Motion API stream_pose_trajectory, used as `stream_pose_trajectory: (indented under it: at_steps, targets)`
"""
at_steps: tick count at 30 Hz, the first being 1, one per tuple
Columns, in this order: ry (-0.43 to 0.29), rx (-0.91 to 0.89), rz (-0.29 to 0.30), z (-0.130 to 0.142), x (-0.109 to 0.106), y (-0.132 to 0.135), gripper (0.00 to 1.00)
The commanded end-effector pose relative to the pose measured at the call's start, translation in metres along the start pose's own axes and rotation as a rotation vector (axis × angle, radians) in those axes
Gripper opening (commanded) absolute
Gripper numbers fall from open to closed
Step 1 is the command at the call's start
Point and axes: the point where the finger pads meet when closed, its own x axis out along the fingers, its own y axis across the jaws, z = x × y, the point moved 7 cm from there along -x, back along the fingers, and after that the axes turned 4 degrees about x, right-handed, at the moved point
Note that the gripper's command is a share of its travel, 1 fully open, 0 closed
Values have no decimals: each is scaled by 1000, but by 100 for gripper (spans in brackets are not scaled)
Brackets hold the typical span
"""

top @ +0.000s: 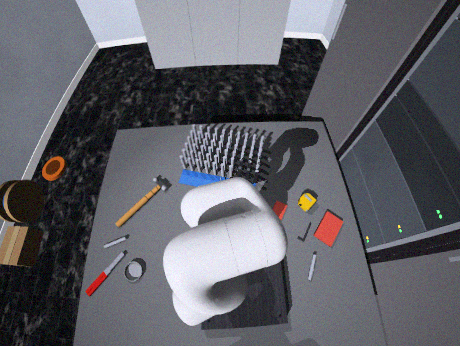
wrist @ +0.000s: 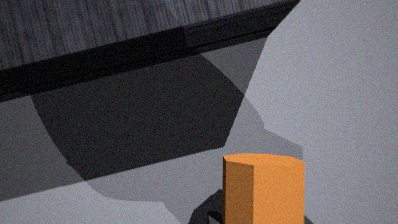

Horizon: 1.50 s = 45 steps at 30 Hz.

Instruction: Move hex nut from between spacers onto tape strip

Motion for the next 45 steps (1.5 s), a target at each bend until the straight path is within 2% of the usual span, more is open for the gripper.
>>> stream_pose_trajectory:
  at_steps: [1, 22, 45]
  targets:
    - [-2, 0, 1, 0, 0, 9, 0]
    - [-2, 0, 1, -2, 0, 36, 0]
    - [-2, 0, 1, -2, 1, 39, 0]
